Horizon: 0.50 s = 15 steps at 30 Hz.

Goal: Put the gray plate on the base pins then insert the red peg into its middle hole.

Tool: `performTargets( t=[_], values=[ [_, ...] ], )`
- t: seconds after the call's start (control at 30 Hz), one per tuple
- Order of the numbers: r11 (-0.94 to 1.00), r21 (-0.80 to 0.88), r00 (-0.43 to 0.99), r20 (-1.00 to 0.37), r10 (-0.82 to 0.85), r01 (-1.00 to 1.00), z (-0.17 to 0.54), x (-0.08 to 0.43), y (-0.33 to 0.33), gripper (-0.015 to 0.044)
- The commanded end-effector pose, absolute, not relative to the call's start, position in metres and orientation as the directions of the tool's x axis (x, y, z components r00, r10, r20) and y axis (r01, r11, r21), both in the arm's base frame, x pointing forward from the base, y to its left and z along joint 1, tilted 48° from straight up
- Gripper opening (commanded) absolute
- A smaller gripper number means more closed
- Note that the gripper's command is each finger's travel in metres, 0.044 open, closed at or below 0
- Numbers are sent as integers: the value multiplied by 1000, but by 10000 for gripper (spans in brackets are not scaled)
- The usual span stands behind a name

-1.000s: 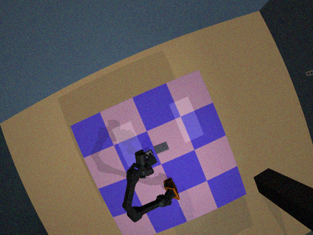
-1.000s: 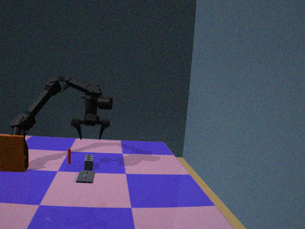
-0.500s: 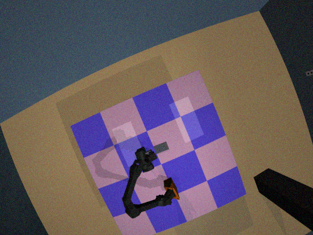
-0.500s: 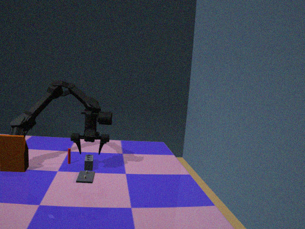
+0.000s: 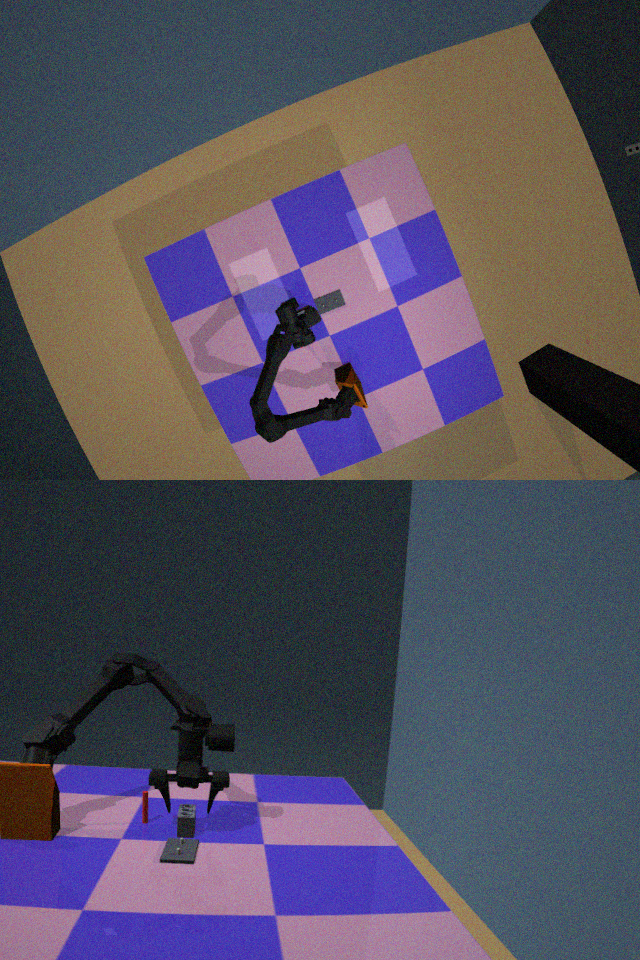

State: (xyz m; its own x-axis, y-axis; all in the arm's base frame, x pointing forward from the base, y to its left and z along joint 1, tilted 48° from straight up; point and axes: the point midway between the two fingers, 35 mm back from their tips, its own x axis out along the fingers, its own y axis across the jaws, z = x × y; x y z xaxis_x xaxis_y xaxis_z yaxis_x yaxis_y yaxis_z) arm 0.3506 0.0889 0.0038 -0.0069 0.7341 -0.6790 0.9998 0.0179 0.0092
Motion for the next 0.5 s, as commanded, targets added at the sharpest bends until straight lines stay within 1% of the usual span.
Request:
performTargets(
  t=[0.0, 0.47],
  values=[
    [15, -2, -13, -675, 738, 1000, -1, 348, 94, 440],
    [15, -3, -13, -674, 739, 1000, -16, 347, 111, 440]
  ],
)
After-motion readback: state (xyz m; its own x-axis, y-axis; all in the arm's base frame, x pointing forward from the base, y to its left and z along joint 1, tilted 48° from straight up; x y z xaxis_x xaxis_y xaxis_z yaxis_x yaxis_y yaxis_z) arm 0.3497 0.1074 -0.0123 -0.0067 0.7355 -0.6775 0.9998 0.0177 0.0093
